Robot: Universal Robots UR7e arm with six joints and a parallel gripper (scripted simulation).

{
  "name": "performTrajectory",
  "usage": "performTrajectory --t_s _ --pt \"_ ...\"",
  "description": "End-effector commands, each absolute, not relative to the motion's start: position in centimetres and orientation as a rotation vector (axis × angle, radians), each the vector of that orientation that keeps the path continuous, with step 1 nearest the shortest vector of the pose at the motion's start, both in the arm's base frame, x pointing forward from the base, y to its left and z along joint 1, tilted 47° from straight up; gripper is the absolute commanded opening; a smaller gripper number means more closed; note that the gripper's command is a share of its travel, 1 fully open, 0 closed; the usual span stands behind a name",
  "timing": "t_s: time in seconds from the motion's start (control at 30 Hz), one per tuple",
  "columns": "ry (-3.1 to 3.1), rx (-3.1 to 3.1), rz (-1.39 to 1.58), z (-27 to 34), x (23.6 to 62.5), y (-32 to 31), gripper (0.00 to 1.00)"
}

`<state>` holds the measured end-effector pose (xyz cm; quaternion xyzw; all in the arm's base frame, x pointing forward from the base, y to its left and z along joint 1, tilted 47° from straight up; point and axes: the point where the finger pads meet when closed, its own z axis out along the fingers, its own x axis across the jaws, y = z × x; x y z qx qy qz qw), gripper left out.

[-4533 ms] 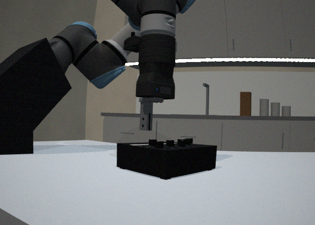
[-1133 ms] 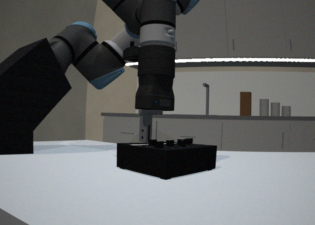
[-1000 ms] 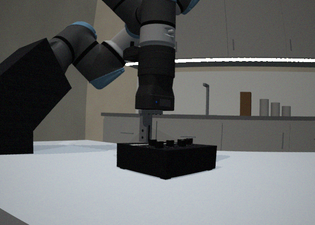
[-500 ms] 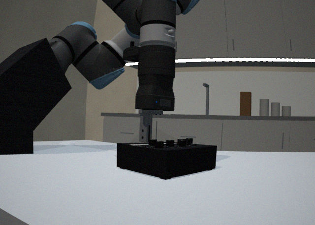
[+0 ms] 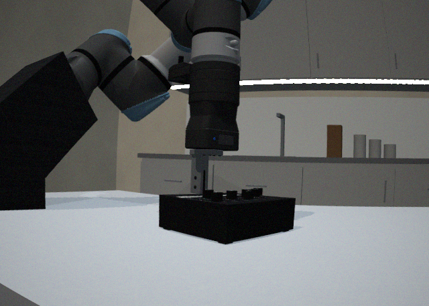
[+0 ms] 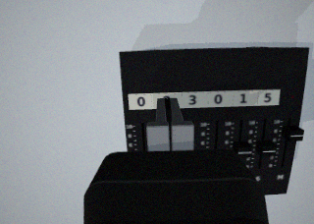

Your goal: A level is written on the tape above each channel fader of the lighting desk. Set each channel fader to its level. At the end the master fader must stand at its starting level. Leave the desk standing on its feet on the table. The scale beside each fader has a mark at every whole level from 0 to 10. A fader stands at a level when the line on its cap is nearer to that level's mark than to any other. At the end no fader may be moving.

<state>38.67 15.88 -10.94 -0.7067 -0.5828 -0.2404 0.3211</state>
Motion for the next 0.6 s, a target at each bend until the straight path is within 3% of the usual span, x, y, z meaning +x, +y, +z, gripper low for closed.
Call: performTrajectory --t_s 0.0,0.57 --pt "-1.531 -1.857 -0.632 -10.95 38.87 15.83 0.00" --pt "-1.531 -1.857 -0.632 -11.07 39.56 15.74 0.00"
